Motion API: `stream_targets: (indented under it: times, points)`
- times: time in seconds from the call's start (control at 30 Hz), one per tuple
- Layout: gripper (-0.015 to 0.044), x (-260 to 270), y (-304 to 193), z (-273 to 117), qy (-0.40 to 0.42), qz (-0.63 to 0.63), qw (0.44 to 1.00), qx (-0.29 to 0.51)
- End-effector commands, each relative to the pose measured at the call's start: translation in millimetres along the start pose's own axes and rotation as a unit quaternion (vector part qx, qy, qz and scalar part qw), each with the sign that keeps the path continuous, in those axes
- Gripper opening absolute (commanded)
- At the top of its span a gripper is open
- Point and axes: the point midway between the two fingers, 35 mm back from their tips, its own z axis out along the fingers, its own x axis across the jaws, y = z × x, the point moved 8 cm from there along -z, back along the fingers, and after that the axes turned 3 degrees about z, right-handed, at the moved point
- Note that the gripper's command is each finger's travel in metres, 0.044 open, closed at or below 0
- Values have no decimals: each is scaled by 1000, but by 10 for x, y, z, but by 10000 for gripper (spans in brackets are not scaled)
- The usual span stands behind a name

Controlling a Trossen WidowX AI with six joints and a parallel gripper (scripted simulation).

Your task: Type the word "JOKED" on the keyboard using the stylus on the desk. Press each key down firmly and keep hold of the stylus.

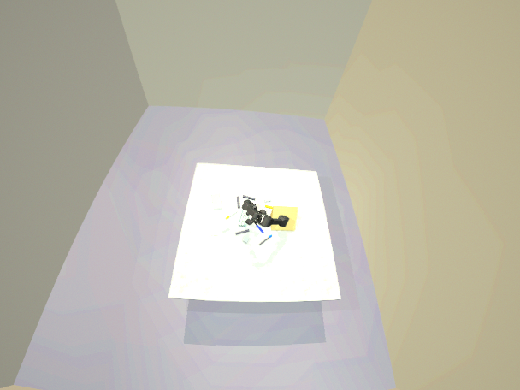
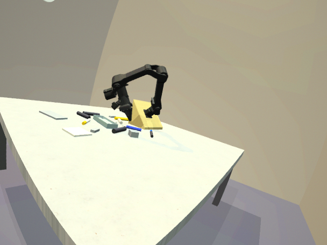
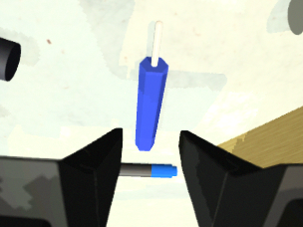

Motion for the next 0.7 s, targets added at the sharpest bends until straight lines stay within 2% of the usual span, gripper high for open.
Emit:
stream_targets:
  times: [0.0,0.67]
  points:
    - [150,-3,16,34,2,3,1000,1]
    - [150,-3,120,204,2,3,1000,1]
